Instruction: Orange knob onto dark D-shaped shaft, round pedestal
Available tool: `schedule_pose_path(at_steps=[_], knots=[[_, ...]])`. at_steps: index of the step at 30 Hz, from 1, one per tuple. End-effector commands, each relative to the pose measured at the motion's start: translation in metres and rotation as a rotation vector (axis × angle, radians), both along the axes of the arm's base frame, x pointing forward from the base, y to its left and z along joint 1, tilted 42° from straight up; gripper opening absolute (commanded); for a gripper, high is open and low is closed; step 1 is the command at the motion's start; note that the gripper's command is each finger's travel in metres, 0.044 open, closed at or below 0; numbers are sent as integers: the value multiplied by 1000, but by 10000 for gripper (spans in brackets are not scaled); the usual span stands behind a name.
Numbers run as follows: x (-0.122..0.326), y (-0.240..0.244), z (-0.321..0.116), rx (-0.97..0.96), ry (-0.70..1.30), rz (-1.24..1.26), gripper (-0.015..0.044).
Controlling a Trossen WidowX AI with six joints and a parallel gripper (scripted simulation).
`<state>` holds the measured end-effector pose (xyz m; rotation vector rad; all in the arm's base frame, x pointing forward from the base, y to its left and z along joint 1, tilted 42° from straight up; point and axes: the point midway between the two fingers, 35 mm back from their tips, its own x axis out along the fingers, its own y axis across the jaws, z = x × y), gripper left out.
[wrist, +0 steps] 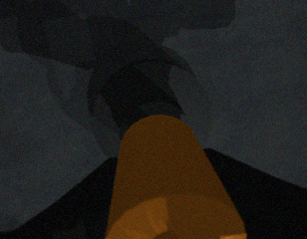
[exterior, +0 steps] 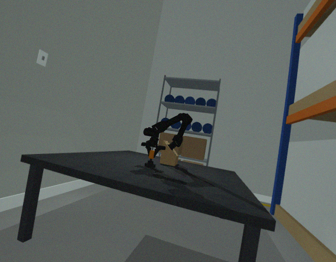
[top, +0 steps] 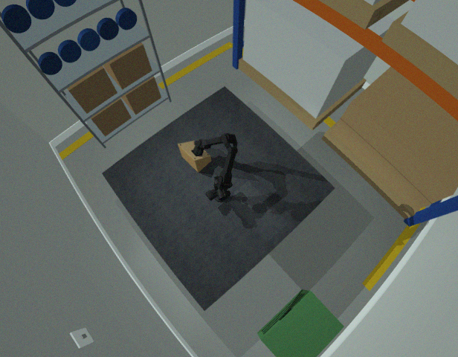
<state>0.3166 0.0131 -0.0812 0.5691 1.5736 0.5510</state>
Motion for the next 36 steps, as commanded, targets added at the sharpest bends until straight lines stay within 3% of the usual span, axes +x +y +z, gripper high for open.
schedule_pose_path(at_steps=[1,36], knots=[[0,1,1,5,-1,-3,0],[0,-1,2,6,-6,3,0]])
